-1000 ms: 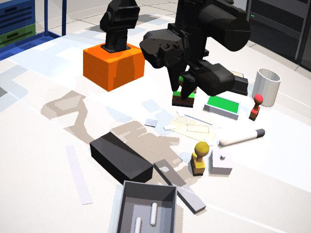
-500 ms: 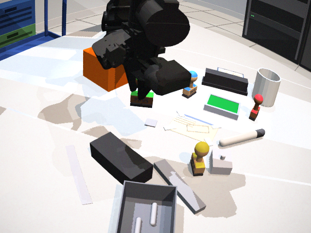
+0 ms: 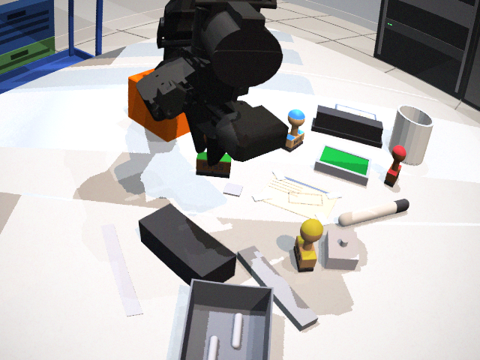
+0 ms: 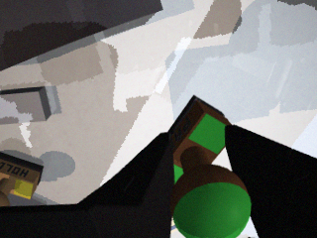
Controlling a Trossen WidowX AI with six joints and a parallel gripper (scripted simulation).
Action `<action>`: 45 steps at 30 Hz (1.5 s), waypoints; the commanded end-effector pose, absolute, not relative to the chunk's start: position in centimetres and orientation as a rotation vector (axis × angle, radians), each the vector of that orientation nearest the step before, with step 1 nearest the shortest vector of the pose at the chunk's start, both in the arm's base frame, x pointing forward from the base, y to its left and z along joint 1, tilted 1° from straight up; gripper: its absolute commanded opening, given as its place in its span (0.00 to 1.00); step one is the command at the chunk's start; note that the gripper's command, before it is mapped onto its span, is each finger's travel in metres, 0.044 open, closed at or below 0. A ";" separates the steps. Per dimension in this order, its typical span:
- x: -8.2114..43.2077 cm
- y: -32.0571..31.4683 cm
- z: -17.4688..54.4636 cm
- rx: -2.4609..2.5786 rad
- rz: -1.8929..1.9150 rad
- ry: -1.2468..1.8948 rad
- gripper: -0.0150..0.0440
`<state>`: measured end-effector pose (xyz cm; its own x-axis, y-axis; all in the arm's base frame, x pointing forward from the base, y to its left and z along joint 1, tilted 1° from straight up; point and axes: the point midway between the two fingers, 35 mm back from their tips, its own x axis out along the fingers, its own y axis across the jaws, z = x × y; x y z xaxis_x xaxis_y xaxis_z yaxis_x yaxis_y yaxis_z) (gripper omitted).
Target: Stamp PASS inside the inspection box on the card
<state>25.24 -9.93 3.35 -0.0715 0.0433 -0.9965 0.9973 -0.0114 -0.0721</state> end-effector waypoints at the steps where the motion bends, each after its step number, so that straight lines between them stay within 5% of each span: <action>1: 25.0 -9.9 2.6 1.207 -1.256 1.298 0.25; 33: 24.9 -9.8 -2.1 1.207 -1.256 1.298 0.25; 42: 25.1 -9.8 -1.8 1.213 -1.251 1.293 0.65; 45: 25.1 -9.8 -1.8 1.213 -1.251 1.293 0.68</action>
